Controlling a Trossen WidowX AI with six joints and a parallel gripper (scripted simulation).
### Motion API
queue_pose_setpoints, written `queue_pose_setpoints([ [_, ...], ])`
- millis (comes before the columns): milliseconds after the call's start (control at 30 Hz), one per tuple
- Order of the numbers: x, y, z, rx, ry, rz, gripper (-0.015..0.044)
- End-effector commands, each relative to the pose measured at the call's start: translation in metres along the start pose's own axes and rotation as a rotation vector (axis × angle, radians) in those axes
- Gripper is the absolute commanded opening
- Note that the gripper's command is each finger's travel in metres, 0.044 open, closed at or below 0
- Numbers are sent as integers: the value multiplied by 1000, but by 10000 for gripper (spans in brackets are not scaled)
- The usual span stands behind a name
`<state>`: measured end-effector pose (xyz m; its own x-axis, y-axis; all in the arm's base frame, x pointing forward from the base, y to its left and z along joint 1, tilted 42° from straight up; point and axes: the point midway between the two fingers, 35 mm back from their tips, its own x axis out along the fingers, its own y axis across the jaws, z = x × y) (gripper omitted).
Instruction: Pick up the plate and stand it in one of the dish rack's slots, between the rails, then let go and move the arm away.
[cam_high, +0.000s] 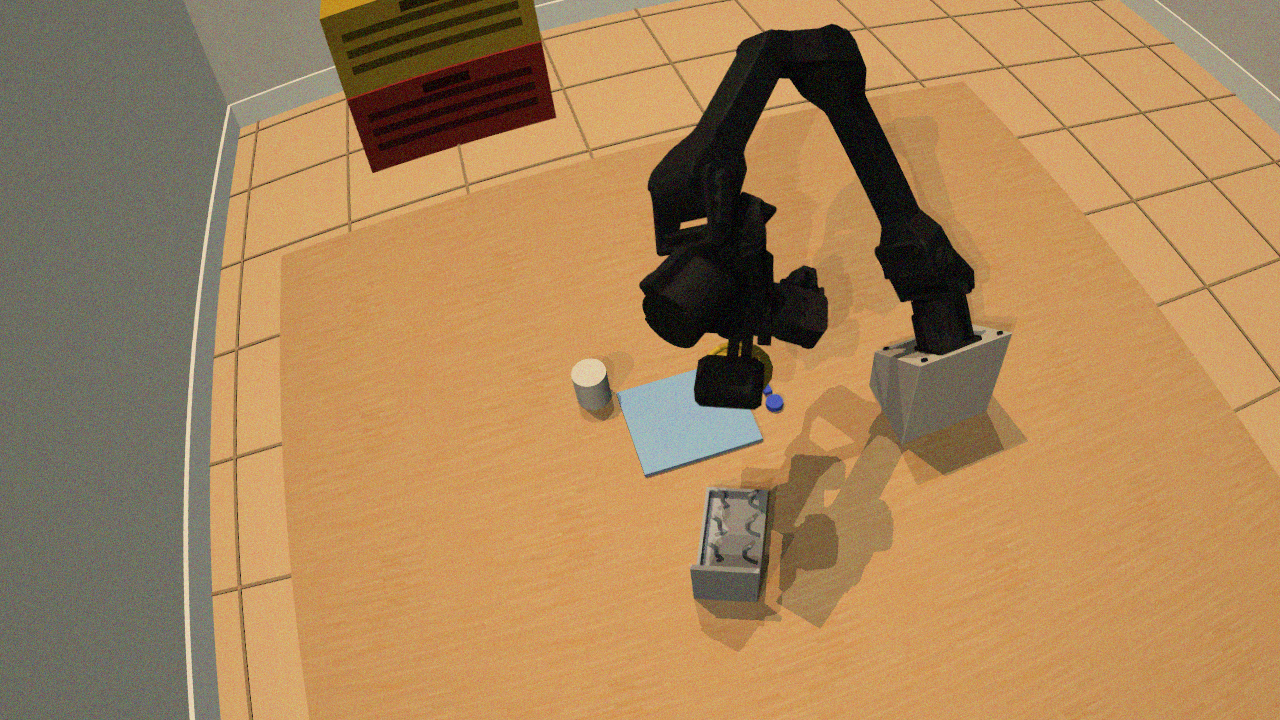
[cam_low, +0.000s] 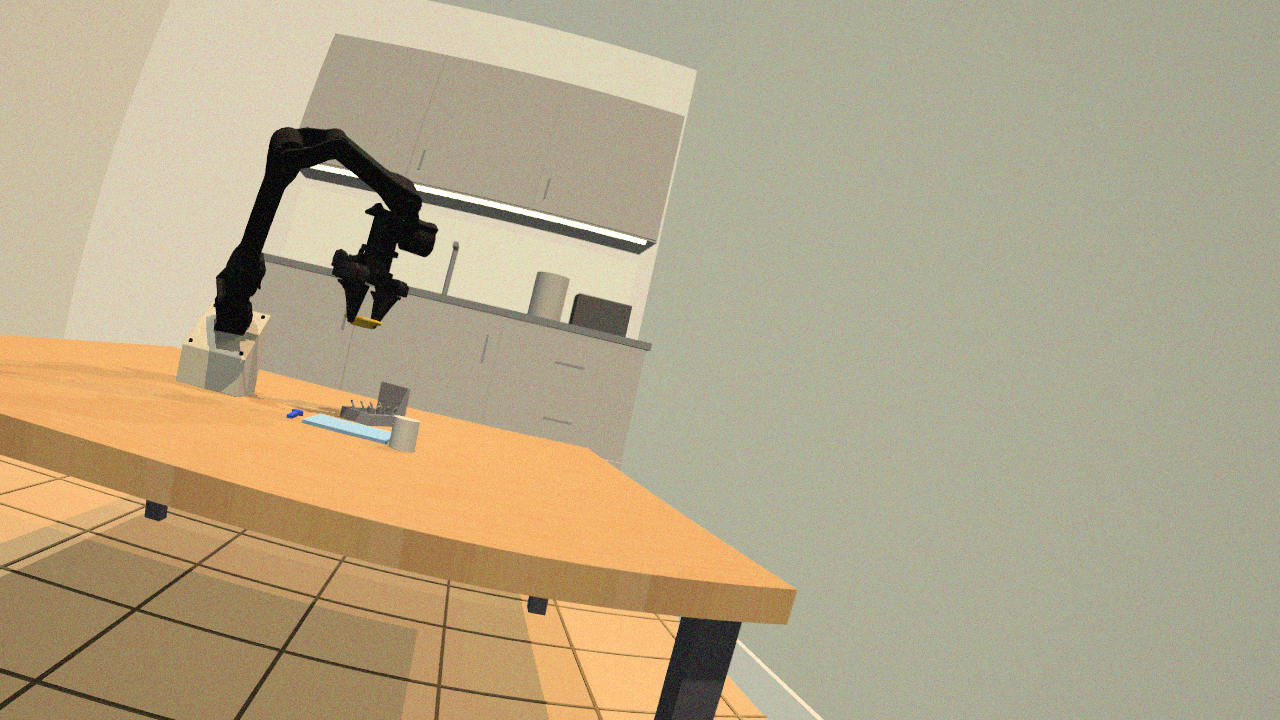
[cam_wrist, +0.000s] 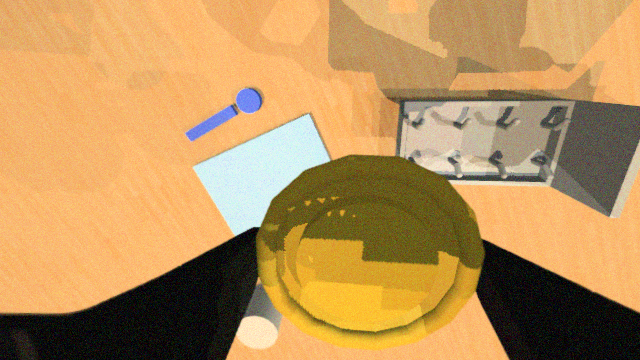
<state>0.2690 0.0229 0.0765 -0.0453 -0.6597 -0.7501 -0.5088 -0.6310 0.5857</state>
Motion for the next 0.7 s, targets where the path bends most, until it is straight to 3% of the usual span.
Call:
queue_pose_setpoints([
  [0,7,-1,3,4,-37,-13,0],
  [667,74,-17,25,301,-454,-252,0],
])
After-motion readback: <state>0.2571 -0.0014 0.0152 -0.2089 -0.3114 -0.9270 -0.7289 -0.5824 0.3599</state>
